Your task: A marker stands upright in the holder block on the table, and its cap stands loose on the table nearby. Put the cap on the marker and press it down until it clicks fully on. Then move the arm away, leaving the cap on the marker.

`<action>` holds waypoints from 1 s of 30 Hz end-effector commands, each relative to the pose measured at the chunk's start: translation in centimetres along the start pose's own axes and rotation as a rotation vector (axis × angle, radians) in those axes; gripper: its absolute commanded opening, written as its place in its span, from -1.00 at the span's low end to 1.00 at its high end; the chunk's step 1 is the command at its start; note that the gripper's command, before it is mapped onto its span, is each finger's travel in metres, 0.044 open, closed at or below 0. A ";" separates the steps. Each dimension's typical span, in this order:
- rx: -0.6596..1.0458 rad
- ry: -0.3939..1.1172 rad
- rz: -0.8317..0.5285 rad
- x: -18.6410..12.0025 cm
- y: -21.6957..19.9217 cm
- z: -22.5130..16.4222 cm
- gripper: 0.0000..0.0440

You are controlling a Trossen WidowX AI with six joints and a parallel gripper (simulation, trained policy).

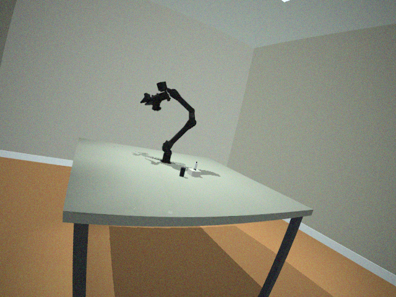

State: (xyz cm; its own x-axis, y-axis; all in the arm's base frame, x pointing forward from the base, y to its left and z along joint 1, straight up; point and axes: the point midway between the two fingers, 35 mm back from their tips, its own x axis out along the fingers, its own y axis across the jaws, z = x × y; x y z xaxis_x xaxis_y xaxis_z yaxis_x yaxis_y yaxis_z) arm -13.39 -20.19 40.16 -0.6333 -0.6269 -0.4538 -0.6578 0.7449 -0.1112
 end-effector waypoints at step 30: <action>-0.057 -0.180 -0.156 2.8 -8.3 5.0 0.35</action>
State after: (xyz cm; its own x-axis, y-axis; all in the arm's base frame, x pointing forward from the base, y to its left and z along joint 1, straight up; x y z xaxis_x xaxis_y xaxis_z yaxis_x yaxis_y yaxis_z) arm -8.08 -26.51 35.92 -0.4512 -0.6829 -0.5745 -0.7646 0.6278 -0.1458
